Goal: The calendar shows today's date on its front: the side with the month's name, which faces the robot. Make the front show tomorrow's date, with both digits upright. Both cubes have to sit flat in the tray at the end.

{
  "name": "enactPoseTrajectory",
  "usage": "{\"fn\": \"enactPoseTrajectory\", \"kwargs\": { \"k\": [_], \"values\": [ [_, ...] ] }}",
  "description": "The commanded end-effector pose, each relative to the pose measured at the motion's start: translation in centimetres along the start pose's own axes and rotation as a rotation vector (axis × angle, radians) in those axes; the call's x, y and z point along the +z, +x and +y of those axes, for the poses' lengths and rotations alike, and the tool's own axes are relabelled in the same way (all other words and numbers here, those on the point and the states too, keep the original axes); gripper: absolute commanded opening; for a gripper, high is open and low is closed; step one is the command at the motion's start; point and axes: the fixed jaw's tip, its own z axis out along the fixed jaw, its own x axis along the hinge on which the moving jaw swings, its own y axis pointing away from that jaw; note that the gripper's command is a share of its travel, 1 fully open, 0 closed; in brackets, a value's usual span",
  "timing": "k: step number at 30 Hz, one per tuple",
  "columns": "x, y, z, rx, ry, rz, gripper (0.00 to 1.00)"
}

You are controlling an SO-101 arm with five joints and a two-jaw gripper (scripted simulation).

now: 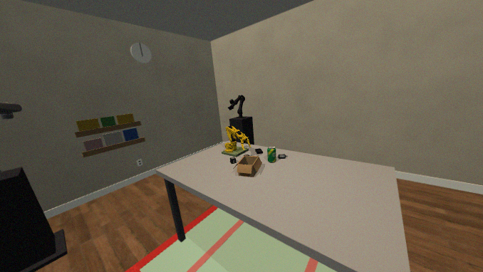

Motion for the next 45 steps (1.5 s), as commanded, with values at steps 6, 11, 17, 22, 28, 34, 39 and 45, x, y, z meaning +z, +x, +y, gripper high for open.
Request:
{"fn": "enactPoseTrajectory", "kwargs": {
  "k": [6, 11, 17, 22, 28, 34, 39, 45],
  "values": [
    [0.4, 1.7, -0.6, -0.075, 0.069, 0.250, 0.35],
    [0.5, 2.2, -0.8, -0.094, 0.090, 0.312, 0.35],
    [0.6, 2.7, -1.0, -0.114, 0.111, 0.376, 0.35],
    [0.7, 3.3, -1.3, -0.140, 0.135, 0.458, 0.35],
    [0.8, 4.0, -1.5, -0.166, 0.157, 0.543, 0.35],
    [0.9, 4.5, -1.7, -0.189, 0.175, 0.618, 0.35],
    [1.0, 5.0, -1.9, -0.216, 0.194, 0.708, 0.35],
    [1.2, 5.6, -2.1, -0.241, 0.210, 0.799, 0.35]
  ]
}}
